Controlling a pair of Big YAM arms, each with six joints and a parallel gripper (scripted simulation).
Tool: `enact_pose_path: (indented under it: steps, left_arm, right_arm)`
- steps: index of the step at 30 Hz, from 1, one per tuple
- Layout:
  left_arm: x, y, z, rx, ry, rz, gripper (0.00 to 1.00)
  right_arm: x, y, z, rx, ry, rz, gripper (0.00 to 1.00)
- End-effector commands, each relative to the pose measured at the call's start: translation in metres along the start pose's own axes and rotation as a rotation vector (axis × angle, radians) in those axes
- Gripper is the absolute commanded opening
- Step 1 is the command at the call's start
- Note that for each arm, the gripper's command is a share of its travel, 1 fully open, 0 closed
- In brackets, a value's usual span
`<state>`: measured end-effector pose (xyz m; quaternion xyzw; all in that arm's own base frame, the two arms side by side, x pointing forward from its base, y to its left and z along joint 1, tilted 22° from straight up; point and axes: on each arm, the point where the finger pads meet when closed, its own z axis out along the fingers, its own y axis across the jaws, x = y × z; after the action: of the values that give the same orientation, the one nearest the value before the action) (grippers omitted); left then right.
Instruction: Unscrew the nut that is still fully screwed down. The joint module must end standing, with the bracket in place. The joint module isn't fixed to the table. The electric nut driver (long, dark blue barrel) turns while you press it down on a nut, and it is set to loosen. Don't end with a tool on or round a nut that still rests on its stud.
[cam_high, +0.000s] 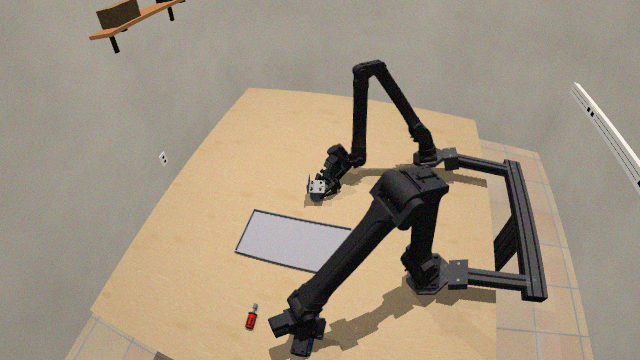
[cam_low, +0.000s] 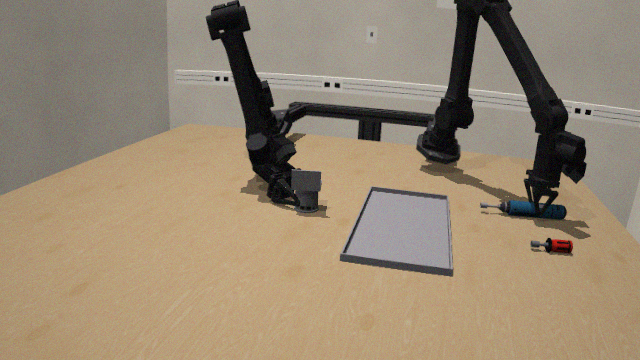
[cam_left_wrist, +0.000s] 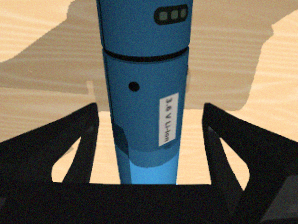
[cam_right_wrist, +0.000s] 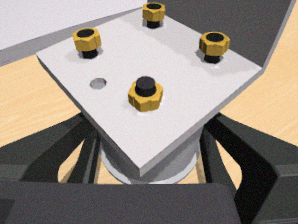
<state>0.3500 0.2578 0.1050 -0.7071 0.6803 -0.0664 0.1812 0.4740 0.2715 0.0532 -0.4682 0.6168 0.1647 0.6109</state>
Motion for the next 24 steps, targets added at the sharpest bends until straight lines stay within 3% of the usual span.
enact_pose_path:
  steps: [1,24]
  left_arm:
    - [0.0017,-0.0024,0.006,-0.007,0.003,-0.005,0.65]
    - [0.0038,-0.0004,0.0091,-0.014,0.008,-0.009,0.65]
  right_arm:
    - [-0.0057,-0.0035,0.0026,0.006,-0.013,-0.006,0.59]
    - [-0.0057,-0.0035,0.0026,0.006,-0.013,-0.006,0.59]
